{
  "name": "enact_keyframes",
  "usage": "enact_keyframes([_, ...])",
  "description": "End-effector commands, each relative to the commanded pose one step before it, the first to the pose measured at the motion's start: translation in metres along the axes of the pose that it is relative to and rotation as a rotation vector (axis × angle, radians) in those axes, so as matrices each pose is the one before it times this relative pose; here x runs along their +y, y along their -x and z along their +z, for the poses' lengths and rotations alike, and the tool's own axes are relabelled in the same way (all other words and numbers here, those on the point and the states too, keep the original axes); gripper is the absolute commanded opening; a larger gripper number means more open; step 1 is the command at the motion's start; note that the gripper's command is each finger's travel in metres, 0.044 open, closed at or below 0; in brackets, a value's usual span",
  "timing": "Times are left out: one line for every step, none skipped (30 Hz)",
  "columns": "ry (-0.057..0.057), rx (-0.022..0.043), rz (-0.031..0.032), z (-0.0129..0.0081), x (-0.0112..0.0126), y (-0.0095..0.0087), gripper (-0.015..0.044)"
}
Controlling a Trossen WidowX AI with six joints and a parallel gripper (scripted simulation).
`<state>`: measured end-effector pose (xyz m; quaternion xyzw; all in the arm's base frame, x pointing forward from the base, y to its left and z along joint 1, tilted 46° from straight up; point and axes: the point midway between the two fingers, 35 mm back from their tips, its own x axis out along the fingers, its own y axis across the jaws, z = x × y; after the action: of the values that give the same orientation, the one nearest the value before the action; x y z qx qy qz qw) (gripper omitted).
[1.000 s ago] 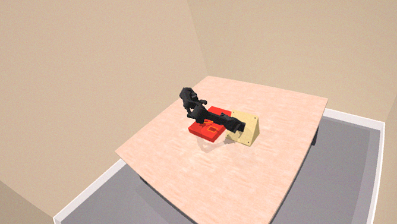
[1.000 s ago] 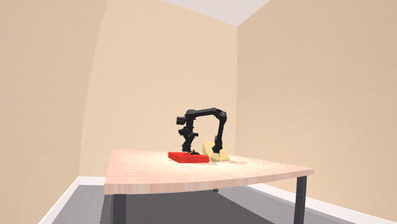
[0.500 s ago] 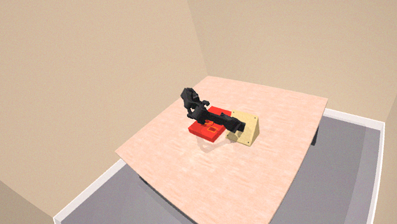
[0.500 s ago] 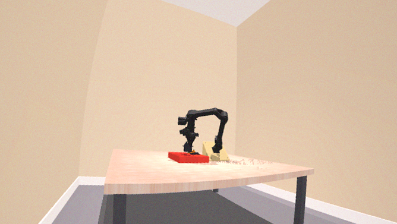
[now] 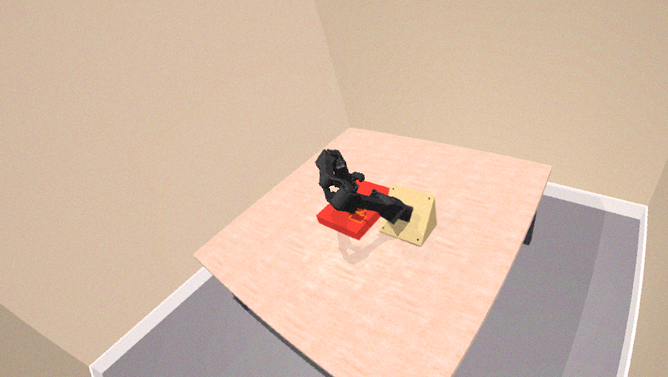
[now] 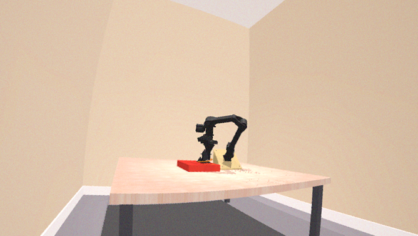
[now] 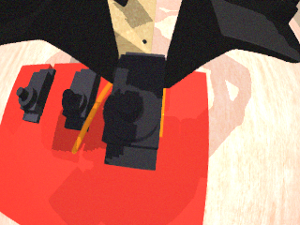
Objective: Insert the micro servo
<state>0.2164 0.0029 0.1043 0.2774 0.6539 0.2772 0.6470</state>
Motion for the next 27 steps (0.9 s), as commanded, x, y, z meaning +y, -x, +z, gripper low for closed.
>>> enact_keyframes([0.0027,0.00157,-0.0043,-0.01854,-0.00061,0.00032,0.0])
enact_keyframes([-0.0002,0.00019,0.00003,-0.00479,-0.00005,0.00002,0.0])
enact_keyframes([-0.0001,0.00016,0.0001,-0.00375,-0.00001,-0.00005,0.0])
enact_keyframes([-0.0001,0.0001,0.00009,-0.0023,0.00001,-0.00006,0.0])
enact_keyframes([0.0,0.00004,0.00004,-0.00077,0.00001,-0.00002,0.0])
enact_keyframes([0.0,-0.00001,-0.00002,0.00001,0.0,-0.00028,0.0])
enact_keyframes([0.0,-0.00002,-0.00003,0.00002,0.0,-0.00052,0.0])
enact_keyframes([0.0,-0.00003,-0.00004,0.00003,0.0,-0.00078,0.0])
enact_keyframes([0.0,-0.00003,-0.00005,0.00003,0.0,-0.00106,0.0])
enact_keyframes([0.0,-0.00004,-0.00004,0.00003,0.0,-0.00123,0.0])
enact_keyframes([0.0,-0.00004,-0.00003,0.00003,0.0,-0.0014,0.0])
enact_keyframes([0.0,-0.00004,-0.00002,0.00002,0.00001,-0.00151,0.0])
enact_keyframes([0.0,-0.00003,0.0,0.00001,0.00001,-0.00156,0.0])
enact_keyframes([0.0,-0.00003,0.00002,0.0,0.00002,-0.00157,0.0])
enact_keyframes([0.0,-0.00003,0.00005,-0.00001,0.00002,-0.00157,0.0])
enact_keyframes([0.0,-0.00002,0.00007,-0.00002,0.00002,-0.00157,0.0])
enact_keyframes([0.0,-0.00002,0.00009,-0.00003,0.00003,-0.00157,0.0])
enact_keyframes([0.0,-0.00001,0.00011,-0.00004,0.00003,-0.00157,0.0])
enact_keyframes([0.0001,-0.00001,0.00013,-0.00005,0.00004,-0.00156,0.0])
enact_keyframes([0.0,0.0,0.00012,-0.00005,0.00003,-0.00124,0.0])
enact_keyframes([0.0,0.0,0.00008,-0.00003,0.00002,-0.00075,0.0])
enact_keyframes([0.0,0.0,0.00003,-0.00001,0.00001,-0.00025,0.0])
enact_keyframes([0.0,0.0,0.0,0.0,0.0,0.0,0.0])
enact_keyframes([0.0,0.0,0.0,0.0,0.0,0.0,0.0])
enact_keyframes([0.0,0.0,0.0,0.0,0.0,0.0,0.0])
enact_keyframes([0.0,0.0,0.0,0.0,0.0,0.0,0.0])
enact_keyframes([0.0,0.0,0.0,0.0,0.0,0.0,0.0])
